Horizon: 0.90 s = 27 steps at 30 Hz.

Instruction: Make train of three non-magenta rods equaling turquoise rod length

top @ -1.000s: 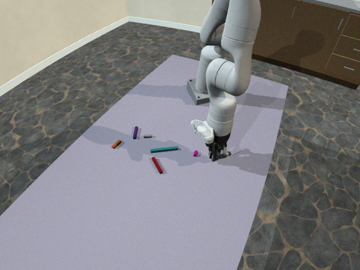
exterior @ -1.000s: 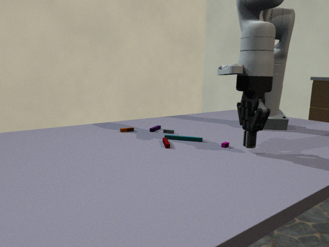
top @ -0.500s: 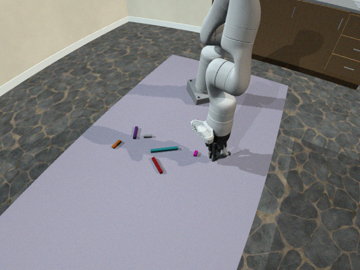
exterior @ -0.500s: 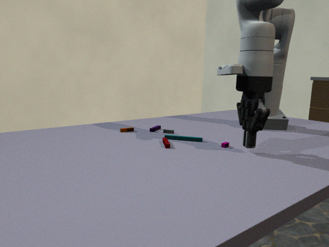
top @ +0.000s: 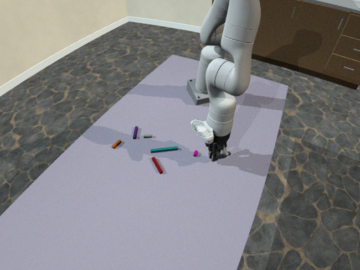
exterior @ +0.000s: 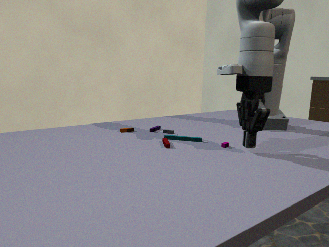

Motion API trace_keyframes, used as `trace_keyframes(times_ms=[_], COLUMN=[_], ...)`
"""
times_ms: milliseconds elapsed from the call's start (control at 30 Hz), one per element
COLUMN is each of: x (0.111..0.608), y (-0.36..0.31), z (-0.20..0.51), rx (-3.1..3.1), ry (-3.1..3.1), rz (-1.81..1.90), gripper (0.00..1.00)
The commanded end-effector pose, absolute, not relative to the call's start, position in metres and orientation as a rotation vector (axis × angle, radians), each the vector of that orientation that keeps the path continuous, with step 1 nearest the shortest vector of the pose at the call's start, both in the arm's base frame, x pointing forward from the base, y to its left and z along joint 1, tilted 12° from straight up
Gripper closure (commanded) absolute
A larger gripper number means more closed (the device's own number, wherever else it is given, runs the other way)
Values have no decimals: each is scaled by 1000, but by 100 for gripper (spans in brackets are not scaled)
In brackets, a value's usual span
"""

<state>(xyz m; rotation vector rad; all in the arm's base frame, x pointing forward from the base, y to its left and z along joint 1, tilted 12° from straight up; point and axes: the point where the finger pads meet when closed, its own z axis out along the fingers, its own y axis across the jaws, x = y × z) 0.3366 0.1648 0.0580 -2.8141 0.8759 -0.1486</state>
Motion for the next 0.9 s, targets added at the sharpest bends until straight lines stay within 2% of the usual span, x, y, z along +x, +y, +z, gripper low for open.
trace_keyframes(times_ms=[0,867], x=[337,339], y=[165,167], z=[58,47], rx=[-2813,-2813], ry=[876,876], rz=[-150,-150], gripper=[95,95])
